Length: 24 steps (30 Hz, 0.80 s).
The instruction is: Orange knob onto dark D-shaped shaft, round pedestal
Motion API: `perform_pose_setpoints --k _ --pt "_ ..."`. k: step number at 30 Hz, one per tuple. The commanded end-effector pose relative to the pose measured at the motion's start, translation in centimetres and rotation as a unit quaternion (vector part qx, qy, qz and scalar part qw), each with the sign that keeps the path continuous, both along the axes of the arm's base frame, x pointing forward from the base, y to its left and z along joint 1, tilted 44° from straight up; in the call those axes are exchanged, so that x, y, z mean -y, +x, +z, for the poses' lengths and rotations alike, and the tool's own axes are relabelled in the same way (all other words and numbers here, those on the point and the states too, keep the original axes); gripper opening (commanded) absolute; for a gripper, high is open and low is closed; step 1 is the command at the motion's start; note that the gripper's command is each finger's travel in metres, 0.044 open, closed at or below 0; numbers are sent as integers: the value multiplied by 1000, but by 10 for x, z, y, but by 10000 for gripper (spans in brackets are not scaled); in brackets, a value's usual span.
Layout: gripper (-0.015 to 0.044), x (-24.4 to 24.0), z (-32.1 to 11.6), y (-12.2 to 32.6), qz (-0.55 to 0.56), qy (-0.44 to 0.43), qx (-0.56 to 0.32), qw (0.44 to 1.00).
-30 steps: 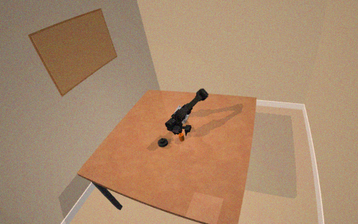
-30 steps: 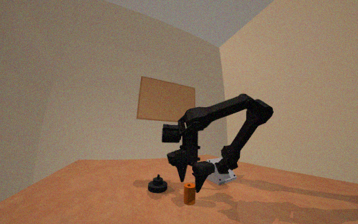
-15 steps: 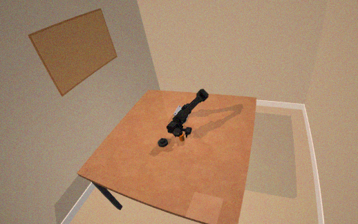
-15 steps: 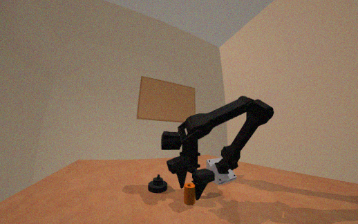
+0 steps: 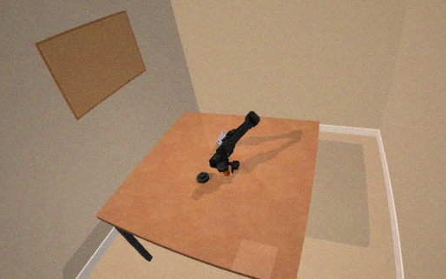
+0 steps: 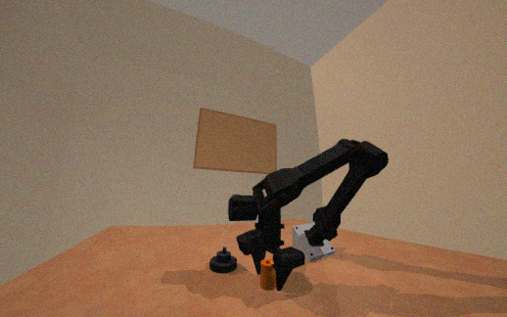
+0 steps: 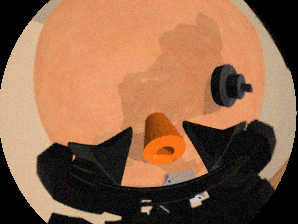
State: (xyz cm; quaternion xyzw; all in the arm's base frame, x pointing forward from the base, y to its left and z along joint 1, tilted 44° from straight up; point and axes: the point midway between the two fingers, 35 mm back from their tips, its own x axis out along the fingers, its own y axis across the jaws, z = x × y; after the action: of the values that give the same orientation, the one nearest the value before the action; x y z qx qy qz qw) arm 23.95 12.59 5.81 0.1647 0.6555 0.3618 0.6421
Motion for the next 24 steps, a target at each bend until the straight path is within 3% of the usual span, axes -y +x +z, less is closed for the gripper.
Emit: perform_pose_setpoints --k 1,7,13,17,24 --pt "309 -2 -2 -1 -2 2 -3 1000" --pt "151 -2 -2 -1 -2 2 -3 1000" --pt "111 -2 -2 -1 -2 2 -3 1000" --pt "6 4 3 2 -2 0 -3 1000" --pt "0 29 28 14 -3 -5 -2 1000"
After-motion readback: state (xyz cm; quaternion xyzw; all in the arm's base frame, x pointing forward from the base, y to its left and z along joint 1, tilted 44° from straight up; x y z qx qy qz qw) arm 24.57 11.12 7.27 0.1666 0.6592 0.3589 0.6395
